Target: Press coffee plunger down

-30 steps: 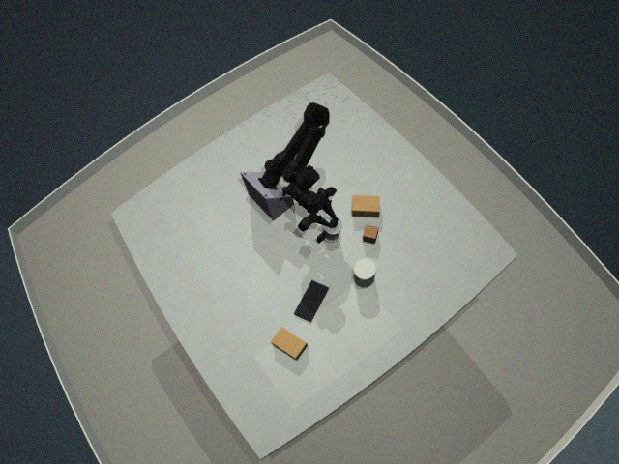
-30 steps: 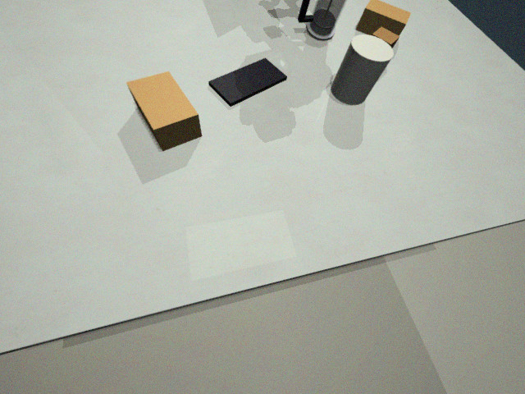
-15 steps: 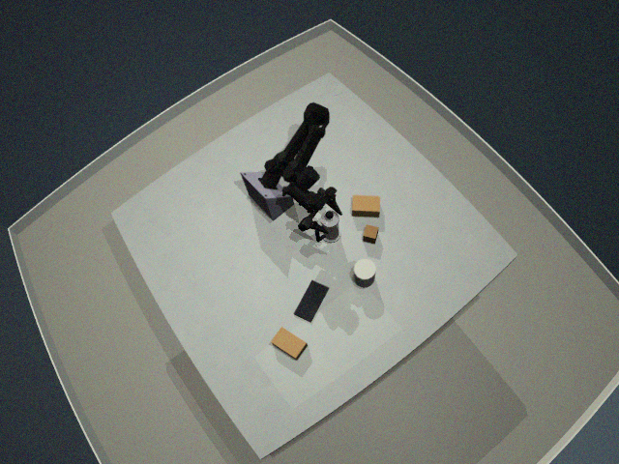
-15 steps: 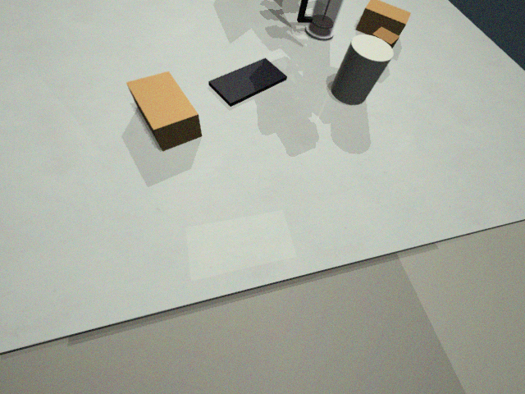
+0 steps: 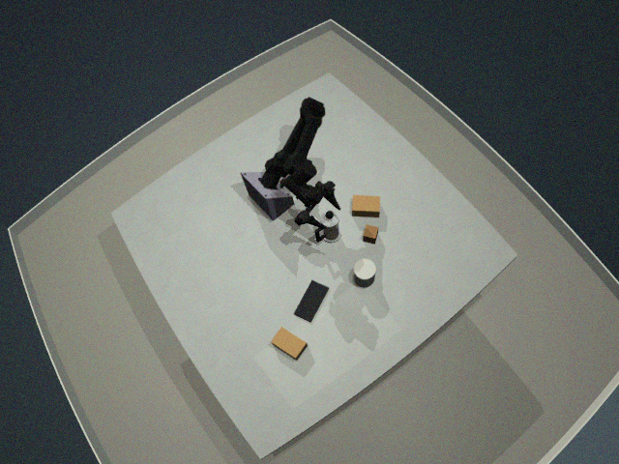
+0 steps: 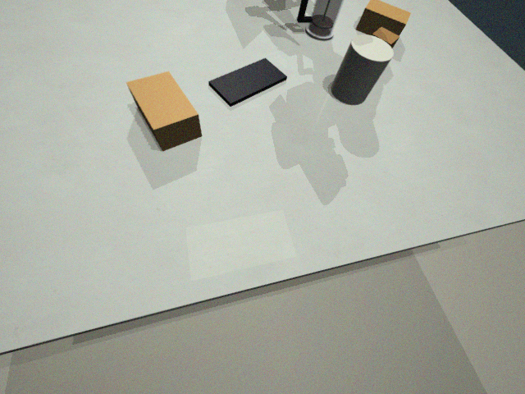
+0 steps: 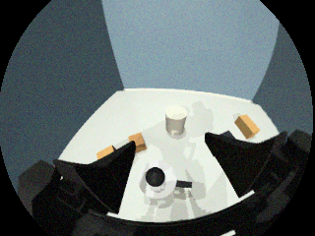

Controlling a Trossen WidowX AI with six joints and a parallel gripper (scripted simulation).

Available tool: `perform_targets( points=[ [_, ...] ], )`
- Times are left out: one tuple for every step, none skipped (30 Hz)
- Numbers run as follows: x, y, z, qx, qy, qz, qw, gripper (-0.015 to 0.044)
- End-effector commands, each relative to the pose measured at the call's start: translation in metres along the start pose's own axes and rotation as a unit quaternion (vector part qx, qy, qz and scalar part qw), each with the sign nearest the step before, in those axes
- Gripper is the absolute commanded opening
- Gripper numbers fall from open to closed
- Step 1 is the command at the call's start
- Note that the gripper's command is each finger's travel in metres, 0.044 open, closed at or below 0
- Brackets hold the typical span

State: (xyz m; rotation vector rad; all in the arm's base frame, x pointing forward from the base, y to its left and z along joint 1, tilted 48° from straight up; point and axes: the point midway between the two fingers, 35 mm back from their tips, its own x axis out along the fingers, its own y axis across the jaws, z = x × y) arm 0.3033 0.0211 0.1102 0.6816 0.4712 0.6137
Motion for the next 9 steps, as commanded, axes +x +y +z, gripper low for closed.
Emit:
perform_targets(
  points=[
    [-0.0417,0.0217,0.0185,0.003,0.003,0.016,1.0,0.044],
    [-0.043,0.0226,0.0189,0.003,0.003,0.016,1.0,0.044],
    [-0.043,0.0227,0.0189,0.003,0.003,0.016,1.0,0.044],
    [-0.043,0.0227,0.0189,0.003,0.003,0.016,1.0,0.044],
    [-0.043,0.0227,0.0189,0.003,0.003,0.016,1.0,0.044],
    [-0.043,0.0227,0.0189,0.003,0.003,0.016,1.0,0.044],
    [-0.043,0.0227,0.0189,0.003,0.003,0.016,1.0,0.044],
    [-0.043,0.0228,0.019,0.003,0.003,0.016,1.0,0.044],
    [-0.043,0.0228,0.019,0.003,0.003,0.016,1.0,0.044]
  ],
)
